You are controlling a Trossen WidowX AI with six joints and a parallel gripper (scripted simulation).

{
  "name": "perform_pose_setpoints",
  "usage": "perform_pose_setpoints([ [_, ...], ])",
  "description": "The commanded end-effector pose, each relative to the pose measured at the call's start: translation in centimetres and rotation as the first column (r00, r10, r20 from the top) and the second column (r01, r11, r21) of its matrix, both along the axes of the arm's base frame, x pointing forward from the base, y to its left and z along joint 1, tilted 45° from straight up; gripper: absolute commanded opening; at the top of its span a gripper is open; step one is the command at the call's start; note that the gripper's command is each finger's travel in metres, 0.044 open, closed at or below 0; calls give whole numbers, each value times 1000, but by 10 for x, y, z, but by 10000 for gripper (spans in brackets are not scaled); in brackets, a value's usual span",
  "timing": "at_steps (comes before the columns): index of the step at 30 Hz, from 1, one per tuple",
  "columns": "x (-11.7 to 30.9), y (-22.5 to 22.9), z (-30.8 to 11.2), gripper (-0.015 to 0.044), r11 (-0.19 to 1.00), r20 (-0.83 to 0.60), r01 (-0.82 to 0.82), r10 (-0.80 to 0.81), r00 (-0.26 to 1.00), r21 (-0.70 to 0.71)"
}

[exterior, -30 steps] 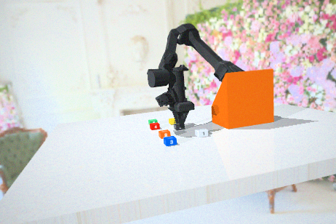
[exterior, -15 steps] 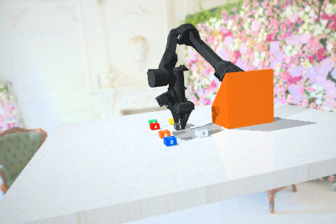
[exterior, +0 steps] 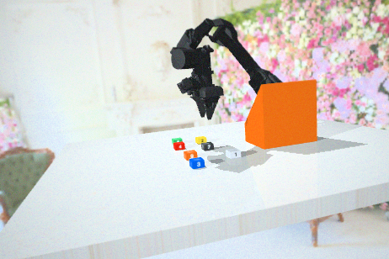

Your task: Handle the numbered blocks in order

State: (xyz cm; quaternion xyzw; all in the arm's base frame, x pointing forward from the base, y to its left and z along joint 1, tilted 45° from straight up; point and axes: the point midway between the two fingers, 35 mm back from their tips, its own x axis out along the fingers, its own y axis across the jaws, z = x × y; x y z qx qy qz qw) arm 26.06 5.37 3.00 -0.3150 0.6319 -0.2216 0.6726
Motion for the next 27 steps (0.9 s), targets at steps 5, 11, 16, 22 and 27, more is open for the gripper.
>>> perform_pose_setpoints([
  [5,-3,16,19,120,1000,12,4,-4,1000,6],
  [11,2,21,17,120,1000,13,4,-4,1000,7],
  [16,42,57,-8,120,1000,16,4,-4,1000,9],
  [22,60,74,-25,120,1000,17,4,-4,1000,10],
  [27,68,33,-68,251,1000,17,9,-9,1000,8],
])
